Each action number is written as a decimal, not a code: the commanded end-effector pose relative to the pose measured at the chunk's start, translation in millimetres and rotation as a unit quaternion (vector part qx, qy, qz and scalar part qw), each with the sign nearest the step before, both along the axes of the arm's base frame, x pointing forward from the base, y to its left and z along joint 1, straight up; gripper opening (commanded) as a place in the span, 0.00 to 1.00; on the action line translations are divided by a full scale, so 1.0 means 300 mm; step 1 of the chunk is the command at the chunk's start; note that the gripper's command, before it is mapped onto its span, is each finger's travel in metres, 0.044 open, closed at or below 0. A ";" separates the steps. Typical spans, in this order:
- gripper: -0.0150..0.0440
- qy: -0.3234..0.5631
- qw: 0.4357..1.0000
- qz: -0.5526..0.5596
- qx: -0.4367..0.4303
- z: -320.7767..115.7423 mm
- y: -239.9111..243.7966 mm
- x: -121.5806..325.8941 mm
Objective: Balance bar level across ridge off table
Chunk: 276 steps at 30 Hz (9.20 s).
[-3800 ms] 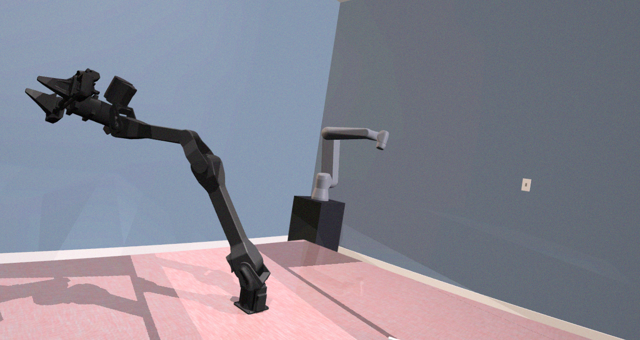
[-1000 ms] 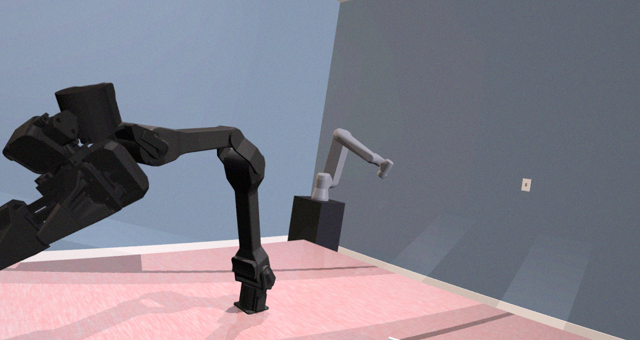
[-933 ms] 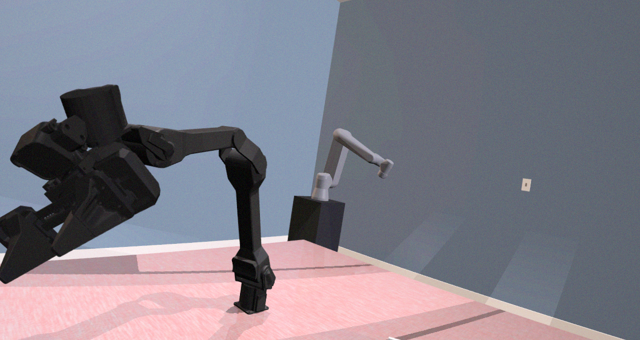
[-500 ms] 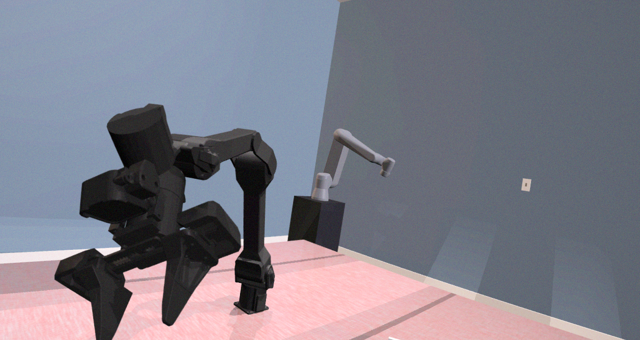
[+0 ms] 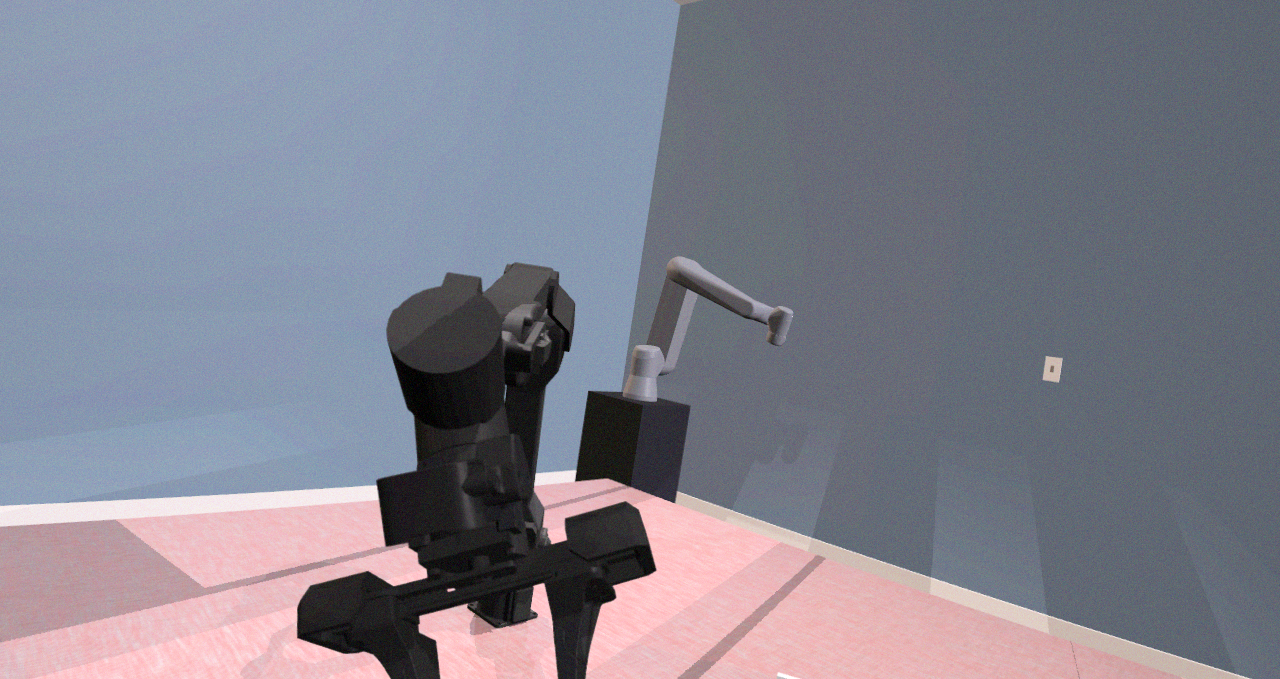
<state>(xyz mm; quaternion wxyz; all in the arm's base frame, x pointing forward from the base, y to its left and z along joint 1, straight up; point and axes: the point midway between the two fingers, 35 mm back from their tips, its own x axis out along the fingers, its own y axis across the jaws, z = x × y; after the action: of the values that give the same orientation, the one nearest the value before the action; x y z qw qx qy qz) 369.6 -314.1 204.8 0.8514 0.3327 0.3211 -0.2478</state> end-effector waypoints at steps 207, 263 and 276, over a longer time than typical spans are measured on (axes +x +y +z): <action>0.25 0.330 0.921 -0.125 0.167 -0.281 1.289 -0.036; 0.25 0.330 0.920 -0.130 0.168 -0.338 1.282 -0.050; 0.25 0.330 0.920 -0.130 0.168 -0.342 1.282 -0.050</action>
<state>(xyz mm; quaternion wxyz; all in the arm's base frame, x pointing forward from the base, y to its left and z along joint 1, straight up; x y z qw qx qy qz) 355.1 70.8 103.6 0.5902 0.4092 0.5748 -0.3922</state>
